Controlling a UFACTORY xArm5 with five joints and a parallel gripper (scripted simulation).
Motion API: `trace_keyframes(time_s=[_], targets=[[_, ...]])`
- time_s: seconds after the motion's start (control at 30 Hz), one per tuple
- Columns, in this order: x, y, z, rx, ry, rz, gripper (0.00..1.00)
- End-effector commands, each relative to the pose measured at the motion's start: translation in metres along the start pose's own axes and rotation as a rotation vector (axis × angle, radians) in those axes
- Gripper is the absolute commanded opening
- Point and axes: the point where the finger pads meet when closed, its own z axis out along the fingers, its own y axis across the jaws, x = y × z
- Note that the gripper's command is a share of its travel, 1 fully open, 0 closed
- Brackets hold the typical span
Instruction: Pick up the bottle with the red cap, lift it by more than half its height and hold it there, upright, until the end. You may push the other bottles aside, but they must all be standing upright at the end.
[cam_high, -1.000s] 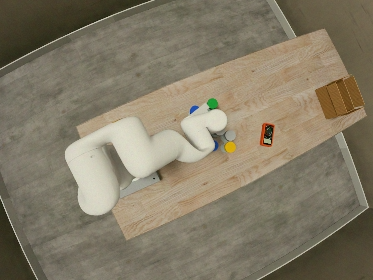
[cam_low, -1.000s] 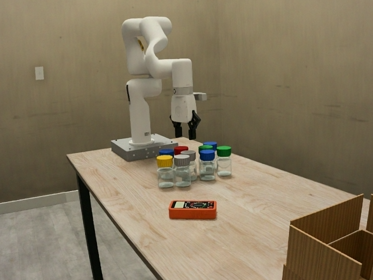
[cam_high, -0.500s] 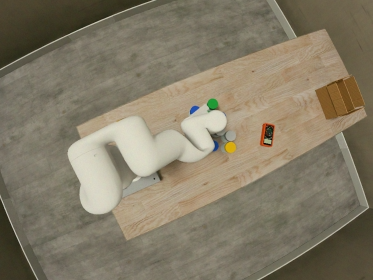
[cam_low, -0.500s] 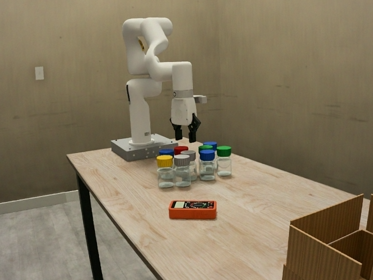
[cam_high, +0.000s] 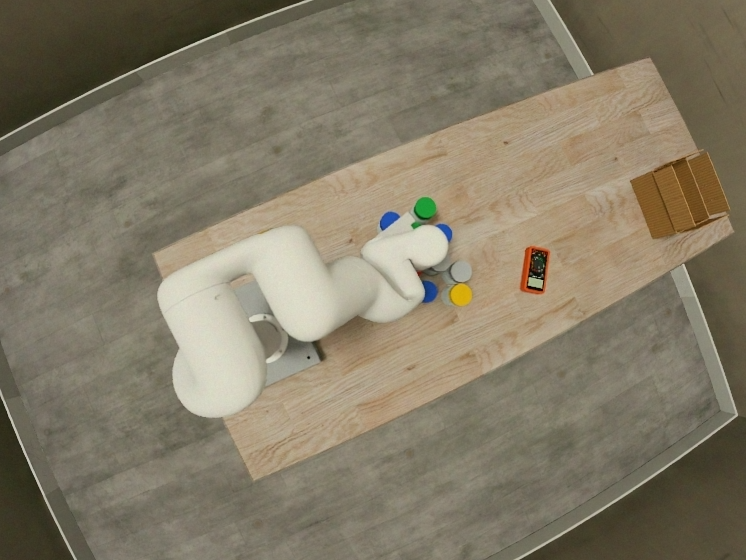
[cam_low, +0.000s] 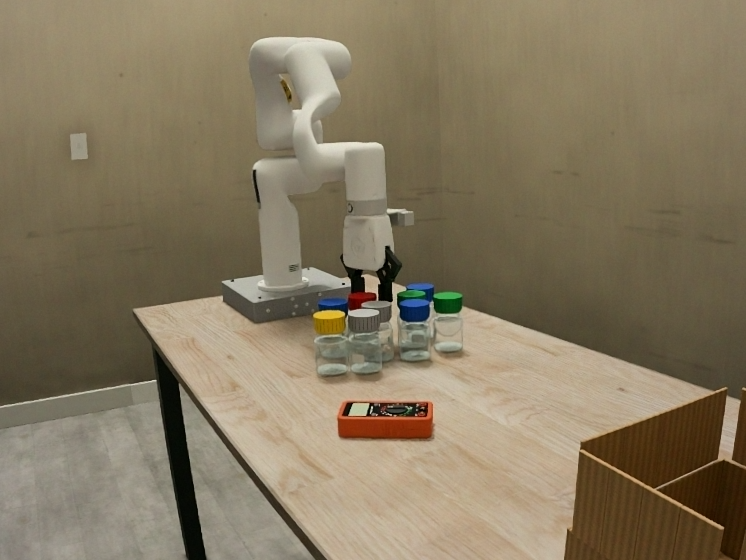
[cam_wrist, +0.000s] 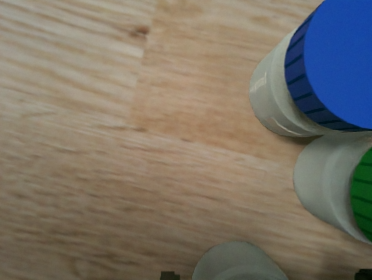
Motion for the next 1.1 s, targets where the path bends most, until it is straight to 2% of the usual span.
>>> trace_keyframes(time_s=[0.0, 0.1, 0.5, 1.07], targets=[[0.000, 0.002, 0.008, -0.002, -0.011, 0.000, 0.79], [-0.001, 0.002, 0.019, -0.002, -0.013, 0.000, 0.79], [-0.001, 0.001, 0.039, -0.001, -0.016, 0.000, 0.79], [-0.004, 0.001, 0.041, -0.004, -0.002, 0.000, 0.79]])
